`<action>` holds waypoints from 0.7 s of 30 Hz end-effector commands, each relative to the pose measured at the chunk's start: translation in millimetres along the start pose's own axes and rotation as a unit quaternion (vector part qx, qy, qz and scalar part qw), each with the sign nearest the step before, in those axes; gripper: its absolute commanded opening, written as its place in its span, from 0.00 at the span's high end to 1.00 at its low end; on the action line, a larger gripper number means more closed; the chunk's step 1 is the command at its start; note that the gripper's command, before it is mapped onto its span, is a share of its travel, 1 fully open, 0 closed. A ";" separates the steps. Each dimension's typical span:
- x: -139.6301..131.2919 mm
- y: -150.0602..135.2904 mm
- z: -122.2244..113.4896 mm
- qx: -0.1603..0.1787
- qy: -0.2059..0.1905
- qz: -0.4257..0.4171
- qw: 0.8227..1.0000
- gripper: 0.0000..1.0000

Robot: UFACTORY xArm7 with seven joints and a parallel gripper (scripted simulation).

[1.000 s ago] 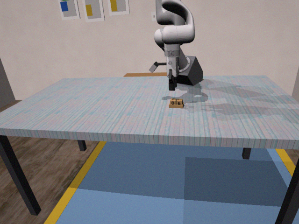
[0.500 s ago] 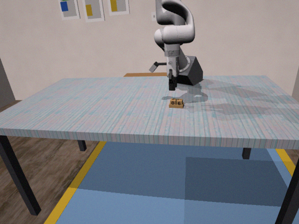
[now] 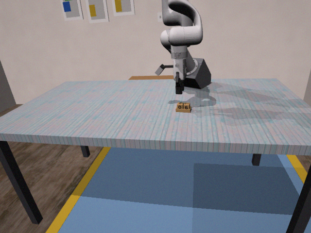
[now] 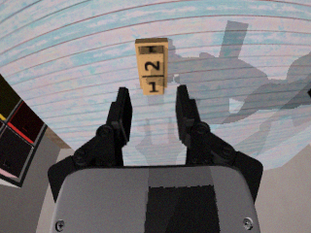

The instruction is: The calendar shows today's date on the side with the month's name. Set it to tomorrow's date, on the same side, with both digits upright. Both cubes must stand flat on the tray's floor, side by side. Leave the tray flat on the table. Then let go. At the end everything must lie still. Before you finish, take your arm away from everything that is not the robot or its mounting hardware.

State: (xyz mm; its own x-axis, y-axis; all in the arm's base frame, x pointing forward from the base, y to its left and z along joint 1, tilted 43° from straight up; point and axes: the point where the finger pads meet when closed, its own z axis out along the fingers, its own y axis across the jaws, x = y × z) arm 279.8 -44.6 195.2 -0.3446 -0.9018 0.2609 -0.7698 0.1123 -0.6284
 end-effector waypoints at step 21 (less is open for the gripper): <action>-0.5 -0.9 14.4 0.001 0.000 0.000 1.000 0.53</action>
State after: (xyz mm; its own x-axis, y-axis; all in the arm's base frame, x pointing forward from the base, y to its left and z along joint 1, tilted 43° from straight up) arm 286.1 -49.3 186.6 -0.3447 -0.9016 0.2612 -0.7697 0.1122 -0.6285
